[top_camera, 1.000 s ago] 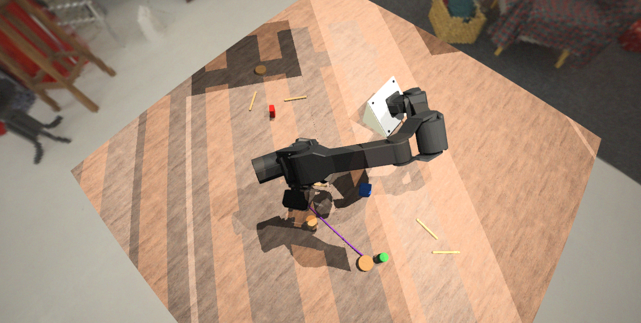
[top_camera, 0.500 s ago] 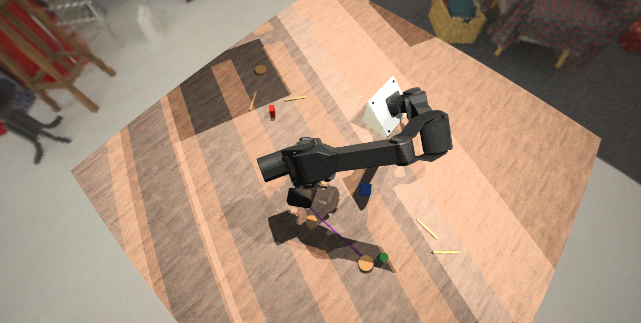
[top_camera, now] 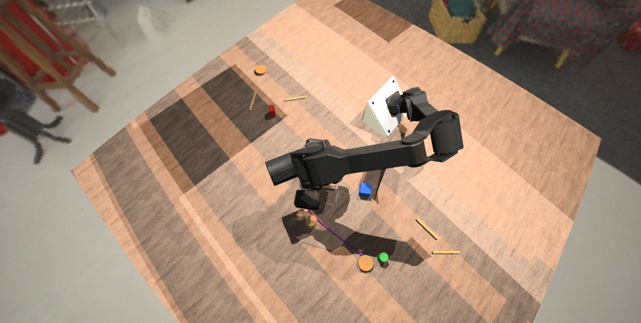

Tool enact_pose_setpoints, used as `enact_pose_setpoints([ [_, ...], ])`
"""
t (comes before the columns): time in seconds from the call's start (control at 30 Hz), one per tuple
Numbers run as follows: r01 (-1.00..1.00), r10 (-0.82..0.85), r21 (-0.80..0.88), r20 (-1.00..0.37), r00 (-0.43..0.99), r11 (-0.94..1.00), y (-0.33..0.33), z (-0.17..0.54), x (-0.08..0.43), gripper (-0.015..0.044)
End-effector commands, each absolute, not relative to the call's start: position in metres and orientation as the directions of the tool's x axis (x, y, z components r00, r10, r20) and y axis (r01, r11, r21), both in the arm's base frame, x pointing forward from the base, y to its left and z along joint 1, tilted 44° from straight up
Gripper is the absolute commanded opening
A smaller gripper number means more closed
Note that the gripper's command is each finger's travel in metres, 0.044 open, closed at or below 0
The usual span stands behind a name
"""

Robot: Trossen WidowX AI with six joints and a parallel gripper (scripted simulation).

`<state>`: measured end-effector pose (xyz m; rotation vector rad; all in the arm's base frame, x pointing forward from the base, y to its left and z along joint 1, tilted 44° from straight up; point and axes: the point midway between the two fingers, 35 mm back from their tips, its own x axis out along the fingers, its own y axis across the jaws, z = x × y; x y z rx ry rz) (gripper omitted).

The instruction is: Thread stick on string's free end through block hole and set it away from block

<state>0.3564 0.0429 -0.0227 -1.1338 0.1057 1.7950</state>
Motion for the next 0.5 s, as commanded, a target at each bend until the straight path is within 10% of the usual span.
enact_pose_setpoints([
  [0.0, -0.763, 0.68, -0.389, -0.728, -0.089, -0.517, 0.046, -0.019, 0.353, 0.0],
  [0.47, -0.763, 0.68, -0.389, -0.727, -0.09, -0.516, 0.055, -0.008, 0.342, 0.0],
])
